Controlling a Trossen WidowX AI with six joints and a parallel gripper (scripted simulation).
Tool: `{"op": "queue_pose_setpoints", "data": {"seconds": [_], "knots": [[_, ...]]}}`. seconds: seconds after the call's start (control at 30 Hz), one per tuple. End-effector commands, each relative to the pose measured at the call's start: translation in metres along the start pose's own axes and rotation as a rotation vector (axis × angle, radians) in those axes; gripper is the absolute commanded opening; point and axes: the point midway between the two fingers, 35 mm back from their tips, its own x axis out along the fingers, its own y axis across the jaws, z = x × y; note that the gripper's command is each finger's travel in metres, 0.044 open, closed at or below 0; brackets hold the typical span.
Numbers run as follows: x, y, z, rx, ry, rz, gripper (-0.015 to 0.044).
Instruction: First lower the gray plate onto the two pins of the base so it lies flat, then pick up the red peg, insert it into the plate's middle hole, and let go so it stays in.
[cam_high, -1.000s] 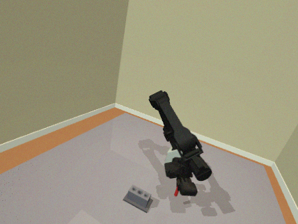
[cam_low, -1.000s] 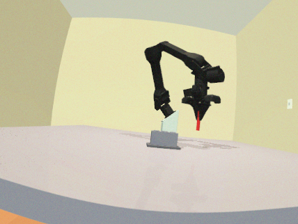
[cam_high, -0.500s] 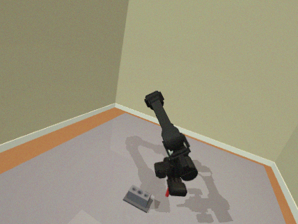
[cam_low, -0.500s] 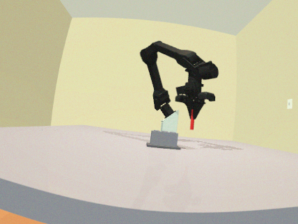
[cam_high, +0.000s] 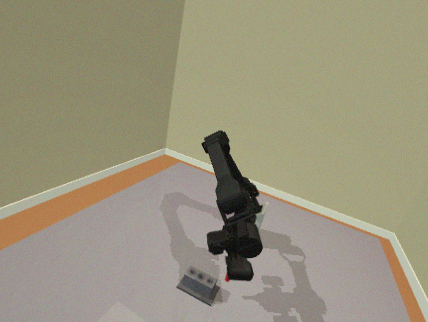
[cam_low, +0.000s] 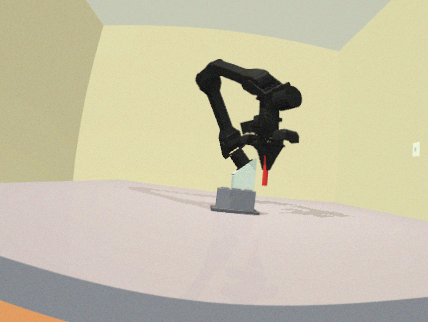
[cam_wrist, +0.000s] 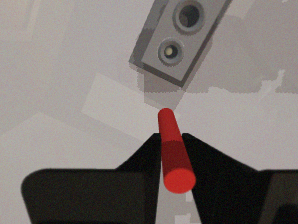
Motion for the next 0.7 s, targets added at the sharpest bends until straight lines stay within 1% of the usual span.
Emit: {"op": "queue_pose_setpoints", "data": {"seconds": [0.0,0.67], "knots": [[-0.002,0.0,0.013,0.002,-0.006,0.005,0.0],[-0.001,-0.014,0.073,0.016,-0.029,-0.008,0.0]]}}
